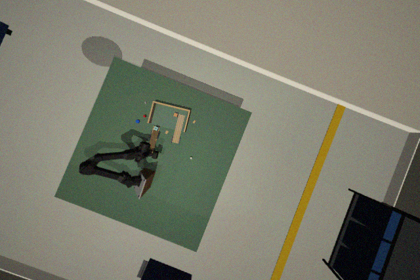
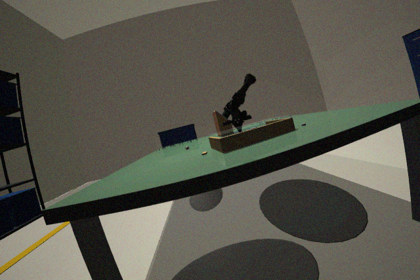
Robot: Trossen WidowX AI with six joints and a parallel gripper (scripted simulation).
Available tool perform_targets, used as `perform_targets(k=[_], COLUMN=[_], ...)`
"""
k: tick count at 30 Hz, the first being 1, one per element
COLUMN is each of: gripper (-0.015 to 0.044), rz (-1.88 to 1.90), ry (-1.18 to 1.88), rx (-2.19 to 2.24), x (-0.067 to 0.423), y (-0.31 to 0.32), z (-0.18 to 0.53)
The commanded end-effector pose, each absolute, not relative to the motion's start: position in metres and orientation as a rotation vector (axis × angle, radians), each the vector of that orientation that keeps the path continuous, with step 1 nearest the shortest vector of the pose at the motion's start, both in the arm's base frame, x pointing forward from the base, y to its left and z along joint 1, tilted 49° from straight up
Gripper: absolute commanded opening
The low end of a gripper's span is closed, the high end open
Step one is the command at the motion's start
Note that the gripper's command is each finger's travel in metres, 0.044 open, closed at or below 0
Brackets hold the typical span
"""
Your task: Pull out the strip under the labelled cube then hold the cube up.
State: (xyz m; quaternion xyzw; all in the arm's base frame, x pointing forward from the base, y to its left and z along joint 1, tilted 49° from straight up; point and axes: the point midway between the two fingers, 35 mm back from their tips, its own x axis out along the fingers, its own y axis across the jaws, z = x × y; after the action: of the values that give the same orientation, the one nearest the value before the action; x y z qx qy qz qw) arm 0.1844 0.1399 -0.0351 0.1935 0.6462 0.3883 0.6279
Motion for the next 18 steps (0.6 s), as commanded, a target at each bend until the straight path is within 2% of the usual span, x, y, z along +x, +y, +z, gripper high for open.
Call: perform_targets(k=[1, 18], gripper=[0.0000, 0.0000], rz=[0.896, 0.895], ry=[1.516, 1.517], rx=[0.441, 0.441], x=[0.1672, 0.1588], y=[0.1392, 0.1367], z=[-0.0395, -0.0402])
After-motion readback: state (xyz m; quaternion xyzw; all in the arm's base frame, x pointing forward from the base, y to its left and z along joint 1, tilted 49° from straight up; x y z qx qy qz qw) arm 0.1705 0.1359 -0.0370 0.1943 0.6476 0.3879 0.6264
